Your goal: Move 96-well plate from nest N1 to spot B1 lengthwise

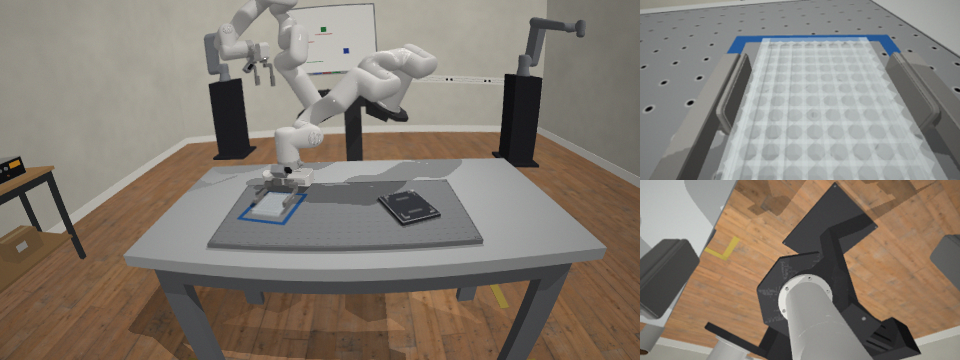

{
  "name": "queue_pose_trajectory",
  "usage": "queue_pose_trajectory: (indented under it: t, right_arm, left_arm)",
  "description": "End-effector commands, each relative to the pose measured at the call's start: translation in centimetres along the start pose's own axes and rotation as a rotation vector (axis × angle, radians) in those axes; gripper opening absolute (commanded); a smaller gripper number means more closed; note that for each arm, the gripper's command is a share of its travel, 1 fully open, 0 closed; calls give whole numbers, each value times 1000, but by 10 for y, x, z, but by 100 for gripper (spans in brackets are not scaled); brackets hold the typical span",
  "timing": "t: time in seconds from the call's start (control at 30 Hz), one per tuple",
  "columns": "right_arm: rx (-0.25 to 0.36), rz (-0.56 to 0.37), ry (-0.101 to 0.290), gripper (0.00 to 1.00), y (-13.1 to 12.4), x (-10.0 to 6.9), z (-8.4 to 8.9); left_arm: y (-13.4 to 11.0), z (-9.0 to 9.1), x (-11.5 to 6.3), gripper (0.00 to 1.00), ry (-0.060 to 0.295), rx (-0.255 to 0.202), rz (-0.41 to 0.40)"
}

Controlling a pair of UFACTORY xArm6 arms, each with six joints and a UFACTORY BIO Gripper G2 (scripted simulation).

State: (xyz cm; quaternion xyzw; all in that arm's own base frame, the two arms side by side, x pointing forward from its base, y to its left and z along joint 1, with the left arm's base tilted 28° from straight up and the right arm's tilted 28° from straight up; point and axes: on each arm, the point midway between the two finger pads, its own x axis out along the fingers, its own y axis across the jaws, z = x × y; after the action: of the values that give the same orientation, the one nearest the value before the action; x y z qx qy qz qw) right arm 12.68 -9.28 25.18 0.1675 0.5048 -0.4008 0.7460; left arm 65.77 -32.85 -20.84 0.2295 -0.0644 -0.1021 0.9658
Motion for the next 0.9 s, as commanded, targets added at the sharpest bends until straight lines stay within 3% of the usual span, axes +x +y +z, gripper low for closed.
queue_pose_trajectory:
  t: [0.0,0.13,0.17,0.87]
  right_arm:
    - [0,1,-2,100,0,-1,1]
    - [0,1,-2,100,0,-1,1]
    - [0,1,-2,100,0,-1,1]
    - [0,1,-2,100,0,-1,1]
  left_arm:
    - [0,3,2,0,-5,-2,1]
    - [0,2,2,0,-5,-2,1]
    - [0,2,2,37,-5,-2,1]
    - [0,2,2,37,-5,-2,1]
